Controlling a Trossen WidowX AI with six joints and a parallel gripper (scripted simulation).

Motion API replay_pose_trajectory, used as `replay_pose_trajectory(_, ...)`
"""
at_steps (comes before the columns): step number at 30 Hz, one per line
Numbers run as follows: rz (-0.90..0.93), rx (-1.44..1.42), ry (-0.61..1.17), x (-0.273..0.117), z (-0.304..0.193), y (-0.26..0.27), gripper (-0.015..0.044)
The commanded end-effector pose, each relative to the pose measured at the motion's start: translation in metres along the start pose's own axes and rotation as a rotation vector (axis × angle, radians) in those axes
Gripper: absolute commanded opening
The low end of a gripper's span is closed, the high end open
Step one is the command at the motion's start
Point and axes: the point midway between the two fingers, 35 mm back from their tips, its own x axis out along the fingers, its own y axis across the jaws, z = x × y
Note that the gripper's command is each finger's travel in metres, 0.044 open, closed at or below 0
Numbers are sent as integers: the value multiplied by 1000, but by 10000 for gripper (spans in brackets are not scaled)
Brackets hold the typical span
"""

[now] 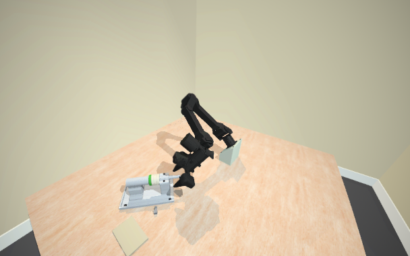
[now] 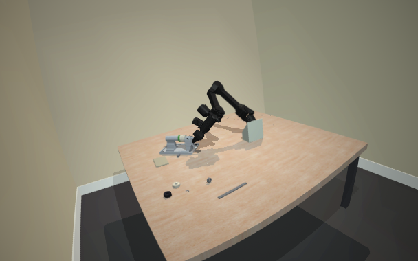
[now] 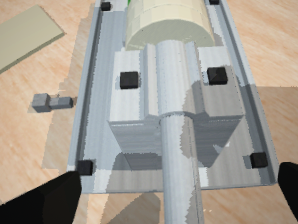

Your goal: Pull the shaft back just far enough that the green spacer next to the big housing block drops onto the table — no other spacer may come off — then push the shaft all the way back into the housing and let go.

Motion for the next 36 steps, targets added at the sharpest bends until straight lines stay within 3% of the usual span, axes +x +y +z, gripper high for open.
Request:
replay_pose_trajectory(1,4,-5,-2,0,0,1,440)
replay_pose_trajectory(35,4,-5,-2,18,1,1,440)
replay_pose_trajectory(36,0,-1,0,17,0,0,414)
